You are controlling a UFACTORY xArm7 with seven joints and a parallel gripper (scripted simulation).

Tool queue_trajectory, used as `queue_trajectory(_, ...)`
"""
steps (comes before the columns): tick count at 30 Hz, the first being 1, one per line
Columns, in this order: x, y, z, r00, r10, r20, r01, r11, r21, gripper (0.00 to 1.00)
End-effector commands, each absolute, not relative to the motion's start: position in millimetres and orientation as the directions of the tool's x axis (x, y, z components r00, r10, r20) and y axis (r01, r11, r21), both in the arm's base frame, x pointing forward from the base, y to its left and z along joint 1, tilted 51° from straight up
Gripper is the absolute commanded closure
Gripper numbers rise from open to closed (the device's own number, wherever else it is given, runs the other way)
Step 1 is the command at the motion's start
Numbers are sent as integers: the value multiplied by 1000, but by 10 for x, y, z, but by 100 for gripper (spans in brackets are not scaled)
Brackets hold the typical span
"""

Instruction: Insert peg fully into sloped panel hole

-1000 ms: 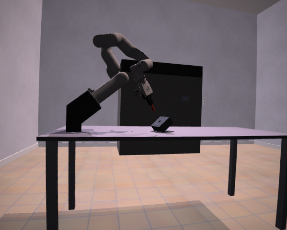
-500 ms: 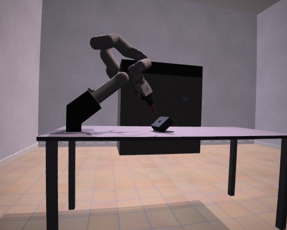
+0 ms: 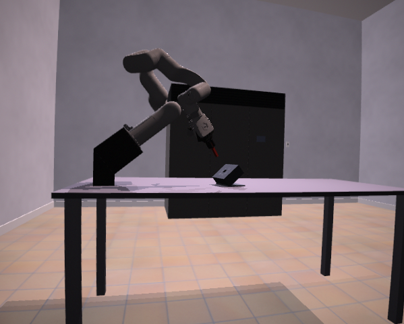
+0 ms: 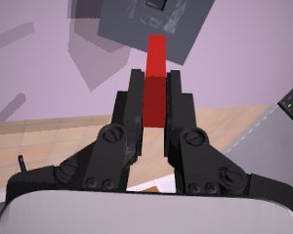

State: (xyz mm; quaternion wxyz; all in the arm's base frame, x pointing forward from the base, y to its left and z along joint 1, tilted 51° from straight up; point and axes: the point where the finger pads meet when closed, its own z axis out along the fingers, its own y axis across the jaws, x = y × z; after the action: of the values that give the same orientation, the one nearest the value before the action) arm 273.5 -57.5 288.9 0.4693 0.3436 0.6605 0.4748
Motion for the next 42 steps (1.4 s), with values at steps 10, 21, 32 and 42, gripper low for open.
queue_trajectory(10,2738,-624,2818,-317,926,-206,-4,216,976,100)
queue_trajectory(21,2744,-635,2758,-318,938,-139,-13,142,990,100)
queue_trajectory(32,2756,-625,2683,-323,945,-55,-24,50,998,100)
queue_trajectory(42,2764,-610,2646,-328,945,-9,-28,0,1000,100)
